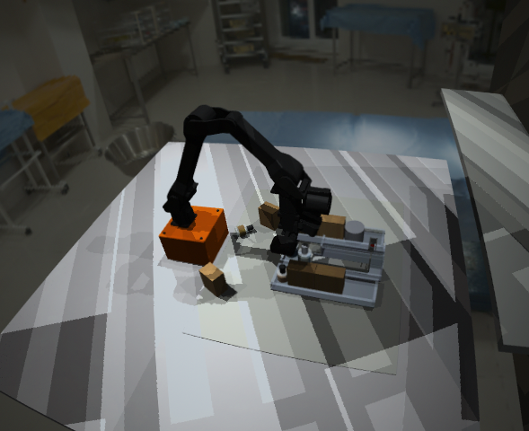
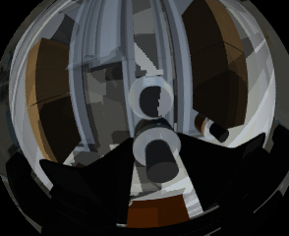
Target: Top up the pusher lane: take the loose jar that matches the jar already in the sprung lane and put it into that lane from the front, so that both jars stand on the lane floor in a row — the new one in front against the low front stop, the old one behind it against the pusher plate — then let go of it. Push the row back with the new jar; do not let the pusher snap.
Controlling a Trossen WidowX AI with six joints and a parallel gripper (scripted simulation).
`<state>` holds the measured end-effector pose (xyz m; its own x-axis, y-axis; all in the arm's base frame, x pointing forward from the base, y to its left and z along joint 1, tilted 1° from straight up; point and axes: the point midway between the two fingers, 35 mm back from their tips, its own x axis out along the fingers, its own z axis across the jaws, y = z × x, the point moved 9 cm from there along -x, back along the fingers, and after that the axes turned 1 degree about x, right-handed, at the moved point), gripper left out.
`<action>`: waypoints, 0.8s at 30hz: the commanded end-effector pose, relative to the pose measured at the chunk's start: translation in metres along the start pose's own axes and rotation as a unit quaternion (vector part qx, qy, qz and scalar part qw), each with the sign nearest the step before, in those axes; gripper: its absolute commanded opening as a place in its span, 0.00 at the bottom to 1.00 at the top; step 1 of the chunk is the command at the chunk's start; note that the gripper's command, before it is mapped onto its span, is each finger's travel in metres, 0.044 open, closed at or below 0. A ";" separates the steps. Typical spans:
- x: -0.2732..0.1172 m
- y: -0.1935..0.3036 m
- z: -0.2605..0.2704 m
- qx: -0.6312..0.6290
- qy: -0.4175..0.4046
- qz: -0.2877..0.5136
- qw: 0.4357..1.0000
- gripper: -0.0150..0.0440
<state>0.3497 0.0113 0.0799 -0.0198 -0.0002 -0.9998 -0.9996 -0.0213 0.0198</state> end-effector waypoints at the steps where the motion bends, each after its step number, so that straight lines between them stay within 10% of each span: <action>1: -0.004 -0.007 0.000 0.002 -0.001 -0.017 1.000 0.25; 24: 0.003 -0.007 0.000 0.002 -0.001 -0.017 1.000 0.25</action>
<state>0.3515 0.0114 0.0761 -0.0181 -0.0002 -0.9998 -0.9996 -0.0212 0.0181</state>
